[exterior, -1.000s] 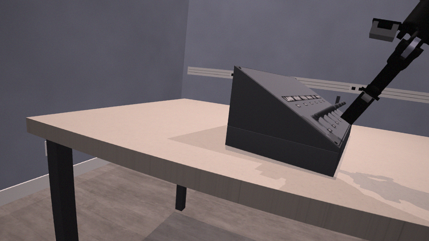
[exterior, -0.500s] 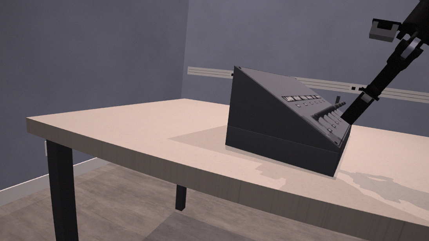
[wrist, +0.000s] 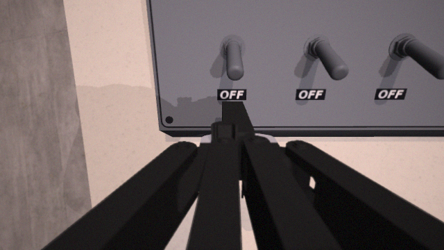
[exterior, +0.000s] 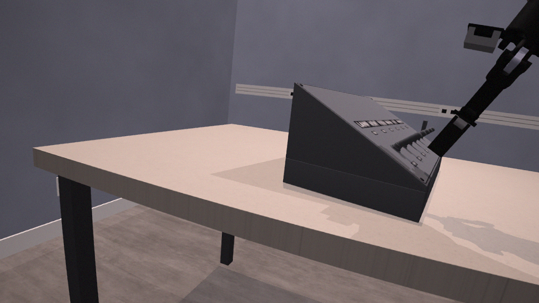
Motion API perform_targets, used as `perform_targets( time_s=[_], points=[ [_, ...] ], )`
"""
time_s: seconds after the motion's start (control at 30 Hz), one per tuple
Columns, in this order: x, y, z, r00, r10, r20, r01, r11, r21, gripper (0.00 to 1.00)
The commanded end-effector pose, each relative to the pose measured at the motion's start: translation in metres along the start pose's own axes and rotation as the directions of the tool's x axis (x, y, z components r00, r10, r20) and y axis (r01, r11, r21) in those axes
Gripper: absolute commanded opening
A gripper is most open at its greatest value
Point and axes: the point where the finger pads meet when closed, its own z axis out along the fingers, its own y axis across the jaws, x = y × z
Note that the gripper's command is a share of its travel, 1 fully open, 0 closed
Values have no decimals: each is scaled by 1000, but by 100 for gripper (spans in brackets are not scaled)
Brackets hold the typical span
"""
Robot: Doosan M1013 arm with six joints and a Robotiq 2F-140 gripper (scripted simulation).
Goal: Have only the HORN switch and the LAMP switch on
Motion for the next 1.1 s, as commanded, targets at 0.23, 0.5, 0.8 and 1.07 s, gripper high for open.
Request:
perform_targets(
  time_s=[0.23,0.5,0.8,1.07],
  points=[
    [-1,2,4,1000,-2,1,2,1000,-4,10],
    [-1,3,5,1000,-2,1,2,1000,-3,10],
    [-1,4,6,1000,-2,1,2,1000,-3,10],
    [-1,4,6,1000,-2,1,2,1000,-3,10]
  ],
)
